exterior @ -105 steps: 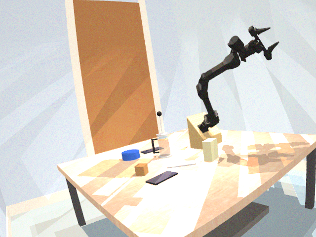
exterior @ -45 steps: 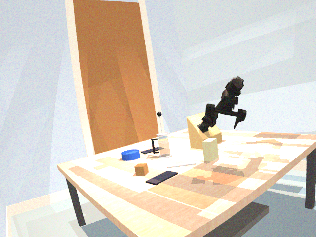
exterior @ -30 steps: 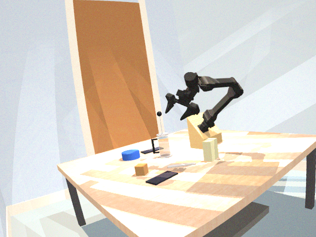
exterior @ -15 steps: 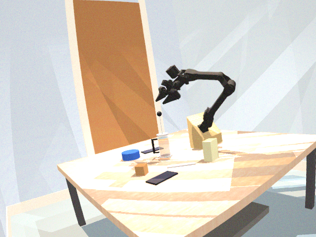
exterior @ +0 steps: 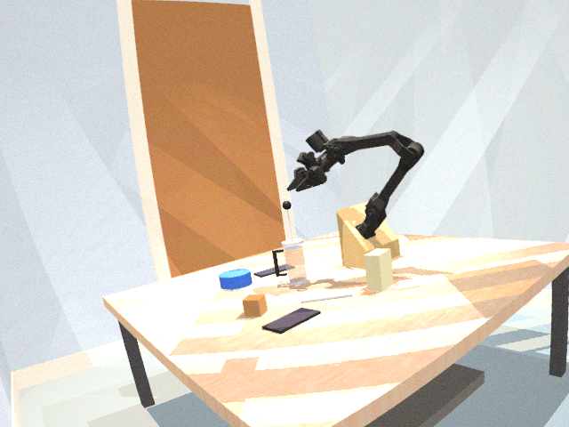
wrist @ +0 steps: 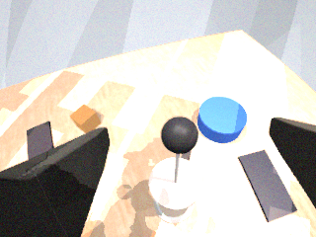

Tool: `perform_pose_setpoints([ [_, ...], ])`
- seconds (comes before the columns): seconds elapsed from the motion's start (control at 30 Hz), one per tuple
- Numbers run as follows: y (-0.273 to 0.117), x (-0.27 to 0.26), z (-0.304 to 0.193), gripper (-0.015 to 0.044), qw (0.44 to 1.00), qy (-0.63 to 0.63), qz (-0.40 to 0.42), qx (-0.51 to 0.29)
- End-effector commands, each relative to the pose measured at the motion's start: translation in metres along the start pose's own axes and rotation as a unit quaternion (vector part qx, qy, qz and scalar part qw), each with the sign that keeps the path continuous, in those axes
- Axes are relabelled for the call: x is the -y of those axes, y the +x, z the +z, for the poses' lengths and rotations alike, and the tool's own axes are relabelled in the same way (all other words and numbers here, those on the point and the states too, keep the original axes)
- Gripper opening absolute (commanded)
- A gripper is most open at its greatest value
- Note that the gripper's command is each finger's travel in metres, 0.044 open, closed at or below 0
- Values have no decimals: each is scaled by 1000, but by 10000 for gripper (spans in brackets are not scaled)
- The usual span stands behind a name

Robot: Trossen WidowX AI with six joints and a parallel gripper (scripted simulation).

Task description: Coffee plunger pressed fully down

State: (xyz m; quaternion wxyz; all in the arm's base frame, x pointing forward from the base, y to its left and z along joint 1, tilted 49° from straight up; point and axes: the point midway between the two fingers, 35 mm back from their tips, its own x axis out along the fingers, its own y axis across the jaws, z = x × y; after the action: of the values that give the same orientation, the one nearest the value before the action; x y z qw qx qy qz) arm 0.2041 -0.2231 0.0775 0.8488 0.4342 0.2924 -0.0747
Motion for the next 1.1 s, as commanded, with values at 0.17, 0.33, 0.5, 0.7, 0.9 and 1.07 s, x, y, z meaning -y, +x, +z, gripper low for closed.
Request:
perform_pose_setpoints([
  [0.17, 11, -2, -22, 440, 1000, 4, 4, 0],
  [0.33, 19, -1, -22, 440, 1000, 4, 4, -1],
  [0.5, 27, -1, -22, 440, 1000, 3, 3, -1],
  [0.7, 37, -1, -22, 440, 1000, 3, 4, -1],
  [0.9, 46, -2, -22, 440, 1000, 3, 4, 0],
  [1.07, 50, -3, -22, 414, 1000, 4, 5, 1],
])
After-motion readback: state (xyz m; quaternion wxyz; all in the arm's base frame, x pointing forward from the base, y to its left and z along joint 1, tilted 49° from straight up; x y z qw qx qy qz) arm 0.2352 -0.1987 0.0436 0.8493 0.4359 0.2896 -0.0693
